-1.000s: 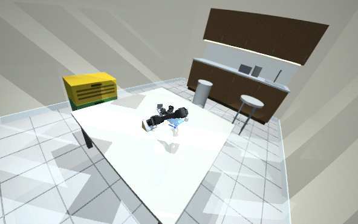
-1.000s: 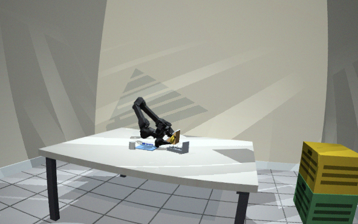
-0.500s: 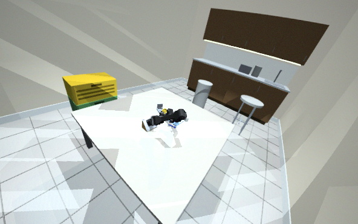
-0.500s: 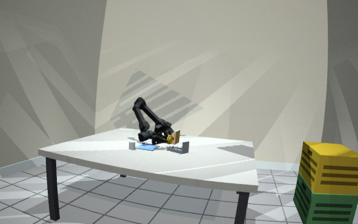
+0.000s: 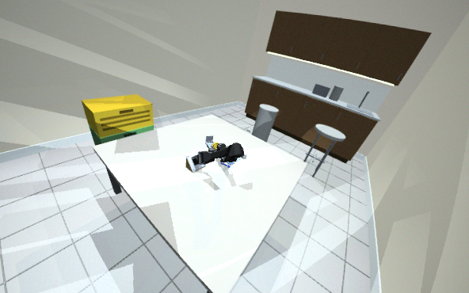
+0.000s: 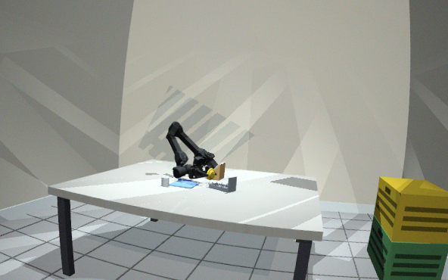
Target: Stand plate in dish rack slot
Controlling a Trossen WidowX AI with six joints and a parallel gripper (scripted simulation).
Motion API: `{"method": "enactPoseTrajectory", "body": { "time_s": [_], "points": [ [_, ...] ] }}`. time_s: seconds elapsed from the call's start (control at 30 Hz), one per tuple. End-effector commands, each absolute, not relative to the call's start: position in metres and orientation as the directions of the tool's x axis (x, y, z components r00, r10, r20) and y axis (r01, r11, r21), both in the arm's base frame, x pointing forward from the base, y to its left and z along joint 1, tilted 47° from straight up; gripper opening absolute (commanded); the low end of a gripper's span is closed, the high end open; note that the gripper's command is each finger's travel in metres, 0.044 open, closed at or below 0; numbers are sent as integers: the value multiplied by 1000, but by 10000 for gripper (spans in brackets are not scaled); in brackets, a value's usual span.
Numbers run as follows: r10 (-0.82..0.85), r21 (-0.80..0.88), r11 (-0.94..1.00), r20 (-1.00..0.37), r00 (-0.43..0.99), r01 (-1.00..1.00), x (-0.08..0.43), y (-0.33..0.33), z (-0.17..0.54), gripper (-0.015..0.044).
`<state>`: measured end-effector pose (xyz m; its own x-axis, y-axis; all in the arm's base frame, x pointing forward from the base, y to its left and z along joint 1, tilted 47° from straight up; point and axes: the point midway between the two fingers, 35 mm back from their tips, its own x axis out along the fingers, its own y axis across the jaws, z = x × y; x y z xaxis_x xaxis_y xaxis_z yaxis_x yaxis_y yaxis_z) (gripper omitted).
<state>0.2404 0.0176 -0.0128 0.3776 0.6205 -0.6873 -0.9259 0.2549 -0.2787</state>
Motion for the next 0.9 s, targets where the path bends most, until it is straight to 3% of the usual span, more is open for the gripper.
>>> {"method": "enactPoseTrajectory", "body": {
  "time_s": [0.0, 0.87],
  "points": [
    [623, -278, 255, -685, 377, -926, 243, 21, -16, 0],
    [625, -277, 251, -685, 374, -927, 260, 43, -40, 0]
  ]
}}
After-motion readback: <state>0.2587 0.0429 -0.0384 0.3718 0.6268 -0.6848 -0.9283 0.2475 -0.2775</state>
